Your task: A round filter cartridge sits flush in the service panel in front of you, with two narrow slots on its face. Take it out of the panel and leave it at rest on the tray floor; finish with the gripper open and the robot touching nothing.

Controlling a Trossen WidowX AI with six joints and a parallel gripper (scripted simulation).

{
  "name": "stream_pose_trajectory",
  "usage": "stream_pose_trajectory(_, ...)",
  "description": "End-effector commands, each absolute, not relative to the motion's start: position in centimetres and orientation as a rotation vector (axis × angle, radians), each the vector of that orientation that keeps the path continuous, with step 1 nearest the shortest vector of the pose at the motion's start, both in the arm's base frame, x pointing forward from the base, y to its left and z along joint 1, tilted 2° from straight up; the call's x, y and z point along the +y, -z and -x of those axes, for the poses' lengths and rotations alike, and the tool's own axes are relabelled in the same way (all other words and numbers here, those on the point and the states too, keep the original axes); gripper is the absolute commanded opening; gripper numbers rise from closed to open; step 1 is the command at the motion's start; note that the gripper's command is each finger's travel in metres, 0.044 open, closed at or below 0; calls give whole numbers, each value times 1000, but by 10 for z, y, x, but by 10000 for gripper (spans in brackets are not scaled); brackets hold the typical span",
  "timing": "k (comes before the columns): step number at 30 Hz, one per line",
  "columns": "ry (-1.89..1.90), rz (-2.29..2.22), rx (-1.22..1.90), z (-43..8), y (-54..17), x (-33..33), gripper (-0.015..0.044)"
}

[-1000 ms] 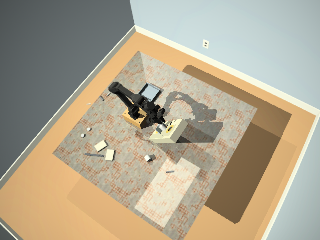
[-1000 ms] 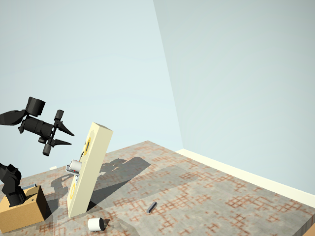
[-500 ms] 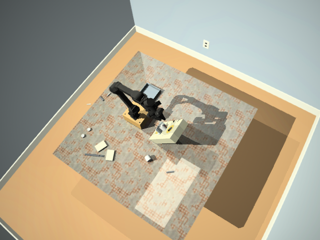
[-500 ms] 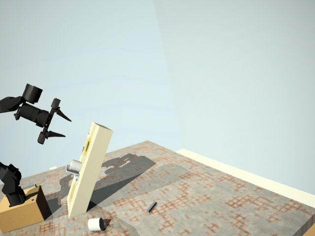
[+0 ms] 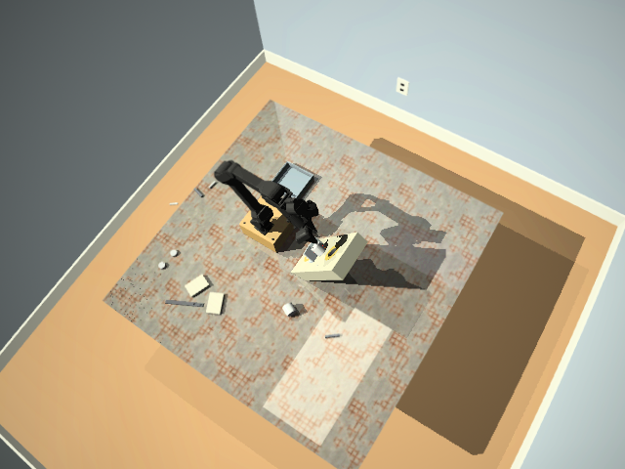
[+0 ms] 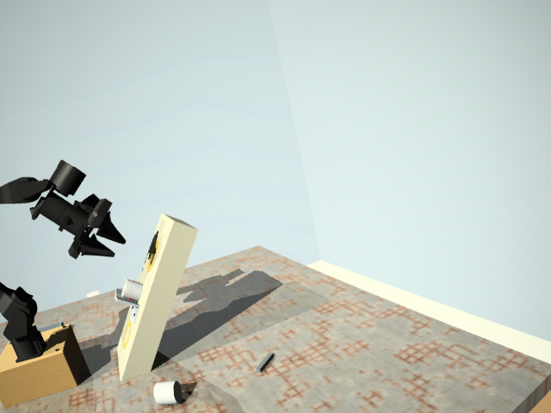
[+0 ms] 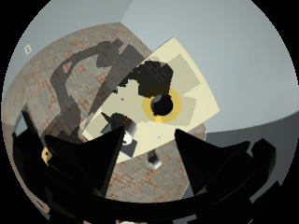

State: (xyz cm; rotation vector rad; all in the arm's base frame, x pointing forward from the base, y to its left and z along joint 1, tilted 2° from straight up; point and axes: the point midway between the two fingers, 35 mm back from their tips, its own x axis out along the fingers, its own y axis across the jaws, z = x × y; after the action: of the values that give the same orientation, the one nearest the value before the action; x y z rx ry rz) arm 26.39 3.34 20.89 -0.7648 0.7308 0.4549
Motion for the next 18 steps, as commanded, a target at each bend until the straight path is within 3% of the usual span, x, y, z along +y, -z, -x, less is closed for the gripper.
stream_pose_trajectory(1, -121, 48, 1043, -241, -152, 33, 305)
stream_pose_trajectory(18, -119, 44, 1044, -243, -149, 33, 305)
